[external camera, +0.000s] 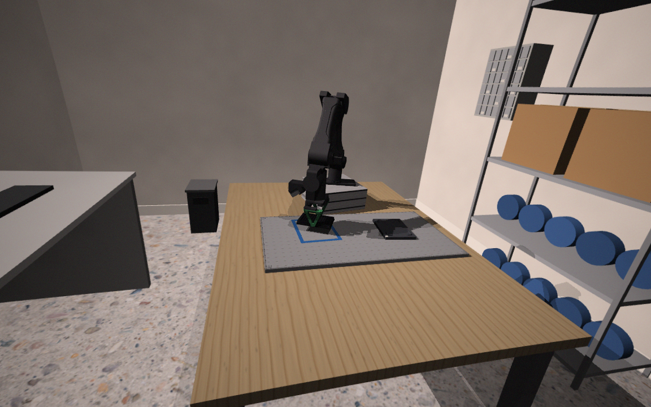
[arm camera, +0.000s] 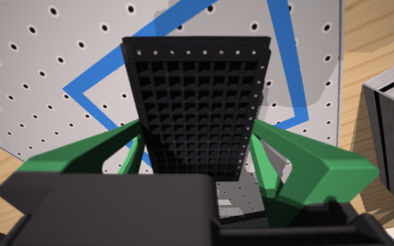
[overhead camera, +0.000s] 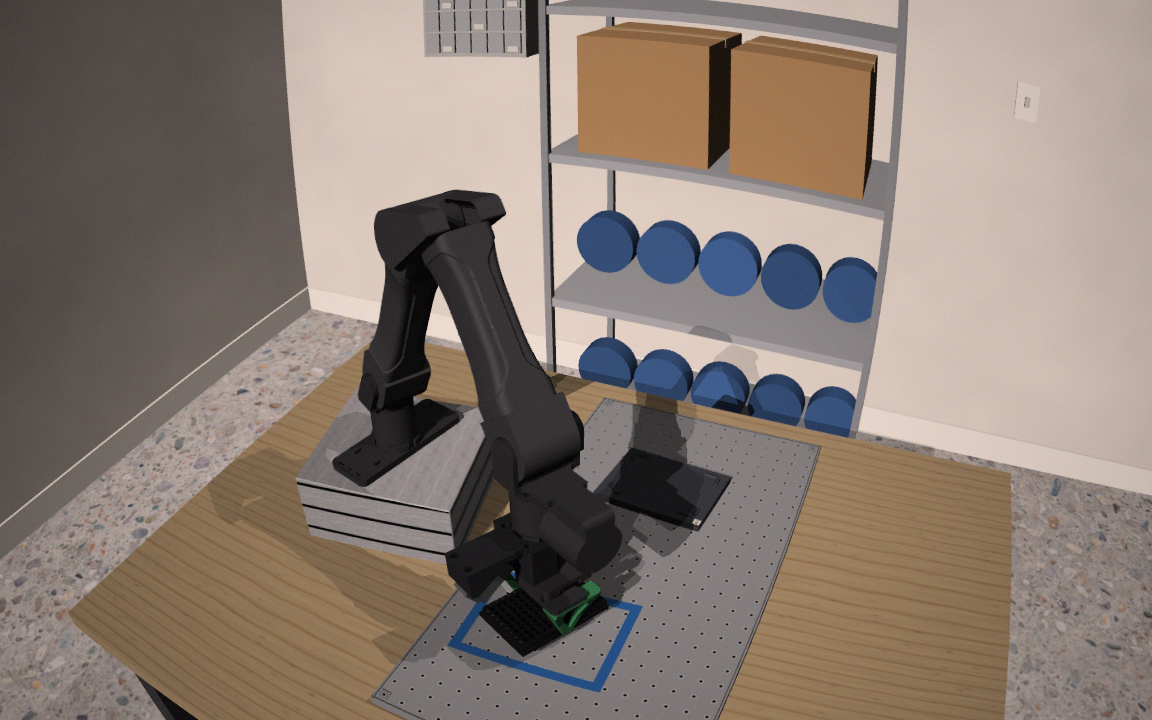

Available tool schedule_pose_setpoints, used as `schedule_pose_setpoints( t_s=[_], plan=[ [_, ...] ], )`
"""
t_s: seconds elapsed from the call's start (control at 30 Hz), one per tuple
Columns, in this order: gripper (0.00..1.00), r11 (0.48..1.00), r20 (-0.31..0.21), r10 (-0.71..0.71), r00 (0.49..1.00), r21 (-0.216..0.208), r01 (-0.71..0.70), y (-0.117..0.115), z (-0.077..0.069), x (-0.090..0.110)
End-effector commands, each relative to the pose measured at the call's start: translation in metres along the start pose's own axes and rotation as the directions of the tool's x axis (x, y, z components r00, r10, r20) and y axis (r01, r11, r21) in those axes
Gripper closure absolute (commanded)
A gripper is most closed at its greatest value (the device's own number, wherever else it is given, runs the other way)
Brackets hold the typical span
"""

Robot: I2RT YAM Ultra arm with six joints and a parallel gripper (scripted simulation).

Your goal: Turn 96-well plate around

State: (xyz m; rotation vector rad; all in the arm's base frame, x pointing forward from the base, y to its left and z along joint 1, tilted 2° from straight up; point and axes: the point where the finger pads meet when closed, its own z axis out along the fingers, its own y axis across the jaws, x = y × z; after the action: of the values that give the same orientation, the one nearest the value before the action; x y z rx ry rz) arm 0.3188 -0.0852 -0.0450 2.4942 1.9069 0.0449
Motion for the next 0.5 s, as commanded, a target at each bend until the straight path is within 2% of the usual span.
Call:
schedule_pose_setpoints(
  t_s=[0.0, 0.47],
  plan=[
    [1.00, 1.000, 0.001, -0.001, 1.000, -0.018, 0.001, 0.004, -0.013, 0.000],
    [1.00, 1.000, 0.001, -0.001, 1.000, -0.018, 0.001, 0.004, -0.033, 0.000]
  ],
)
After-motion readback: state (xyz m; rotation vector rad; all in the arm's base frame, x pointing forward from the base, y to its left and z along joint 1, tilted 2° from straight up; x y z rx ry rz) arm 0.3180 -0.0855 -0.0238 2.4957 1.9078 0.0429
